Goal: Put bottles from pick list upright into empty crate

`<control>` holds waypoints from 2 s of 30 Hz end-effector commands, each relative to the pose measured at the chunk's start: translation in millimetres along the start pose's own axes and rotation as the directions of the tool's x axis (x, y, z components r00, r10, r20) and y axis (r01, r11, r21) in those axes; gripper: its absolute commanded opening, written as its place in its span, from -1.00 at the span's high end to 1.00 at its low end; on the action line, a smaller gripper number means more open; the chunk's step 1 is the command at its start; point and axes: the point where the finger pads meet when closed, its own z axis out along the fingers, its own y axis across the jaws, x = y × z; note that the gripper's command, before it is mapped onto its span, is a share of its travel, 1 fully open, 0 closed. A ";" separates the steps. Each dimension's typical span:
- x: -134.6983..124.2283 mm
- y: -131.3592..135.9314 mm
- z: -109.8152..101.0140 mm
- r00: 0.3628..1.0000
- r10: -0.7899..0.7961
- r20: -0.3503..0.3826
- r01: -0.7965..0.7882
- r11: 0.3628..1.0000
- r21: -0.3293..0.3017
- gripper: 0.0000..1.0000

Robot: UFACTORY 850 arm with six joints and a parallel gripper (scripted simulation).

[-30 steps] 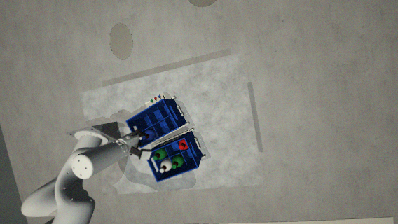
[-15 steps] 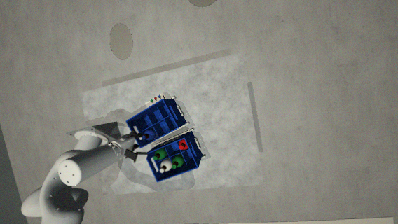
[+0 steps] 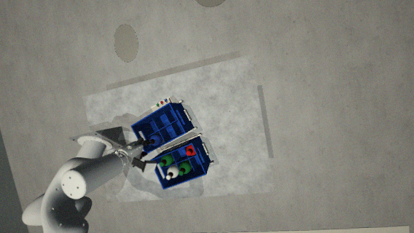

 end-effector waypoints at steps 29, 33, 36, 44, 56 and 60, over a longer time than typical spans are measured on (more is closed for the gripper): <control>144.2 -21.8 -0.9 1.000 0.001 -0.001 -0.001 1.000 0.001 -0.29; 154.1 -23.3 -0.9 1.000 0.001 -0.001 -0.001 1.000 0.001 -0.29; 168.9 -25.5 -0.9 1.000 0.001 -0.001 -0.001 1.000 0.001 -0.29; 208.5 -31.3 -0.9 1.000 0.001 -0.001 -0.001 1.000 0.001 -0.29; 208.5 -31.3 1.7 1.000 0.001 -0.001 -0.001 1.000 0.001 -0.29; 208.5 -31.3 7.0 1.000 0.001 -0.001 -0.001 1.000 0.001 -0.29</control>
